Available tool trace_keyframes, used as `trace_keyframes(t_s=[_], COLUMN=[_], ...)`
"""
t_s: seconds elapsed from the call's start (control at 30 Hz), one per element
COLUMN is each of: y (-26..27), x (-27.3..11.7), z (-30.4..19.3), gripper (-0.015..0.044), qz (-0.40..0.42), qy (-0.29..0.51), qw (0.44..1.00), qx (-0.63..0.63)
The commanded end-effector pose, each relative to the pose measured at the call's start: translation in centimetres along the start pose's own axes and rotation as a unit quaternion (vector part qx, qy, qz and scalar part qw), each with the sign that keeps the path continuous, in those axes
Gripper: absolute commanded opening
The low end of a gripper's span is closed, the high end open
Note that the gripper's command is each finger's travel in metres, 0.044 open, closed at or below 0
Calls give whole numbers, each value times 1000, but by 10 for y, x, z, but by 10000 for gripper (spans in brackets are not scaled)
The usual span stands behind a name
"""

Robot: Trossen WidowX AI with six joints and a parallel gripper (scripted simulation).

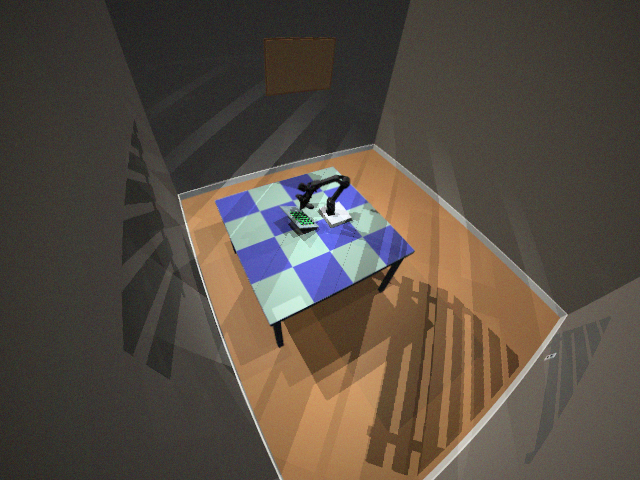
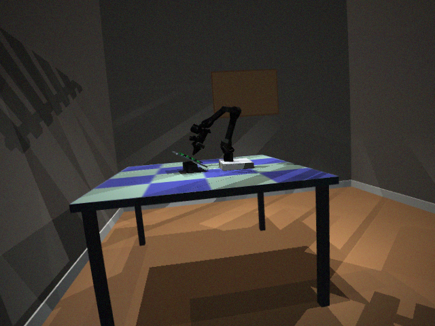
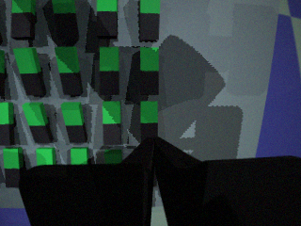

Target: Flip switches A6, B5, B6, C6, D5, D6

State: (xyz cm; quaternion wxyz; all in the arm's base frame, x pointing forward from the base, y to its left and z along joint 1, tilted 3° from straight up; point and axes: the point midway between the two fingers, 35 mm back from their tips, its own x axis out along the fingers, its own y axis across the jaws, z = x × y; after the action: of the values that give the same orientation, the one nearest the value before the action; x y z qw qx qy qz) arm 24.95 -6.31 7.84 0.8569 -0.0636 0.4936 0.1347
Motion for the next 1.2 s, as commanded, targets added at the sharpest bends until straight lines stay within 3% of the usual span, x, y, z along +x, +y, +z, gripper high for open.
trace_keyframes(t_s=[0.0,1.17], y=[1,1], x=[5,18], z=[-3,-3], gripper=[0,0], qz=[2,2], qy=[3,3], qw=[1000,1000], qx=[5,5])
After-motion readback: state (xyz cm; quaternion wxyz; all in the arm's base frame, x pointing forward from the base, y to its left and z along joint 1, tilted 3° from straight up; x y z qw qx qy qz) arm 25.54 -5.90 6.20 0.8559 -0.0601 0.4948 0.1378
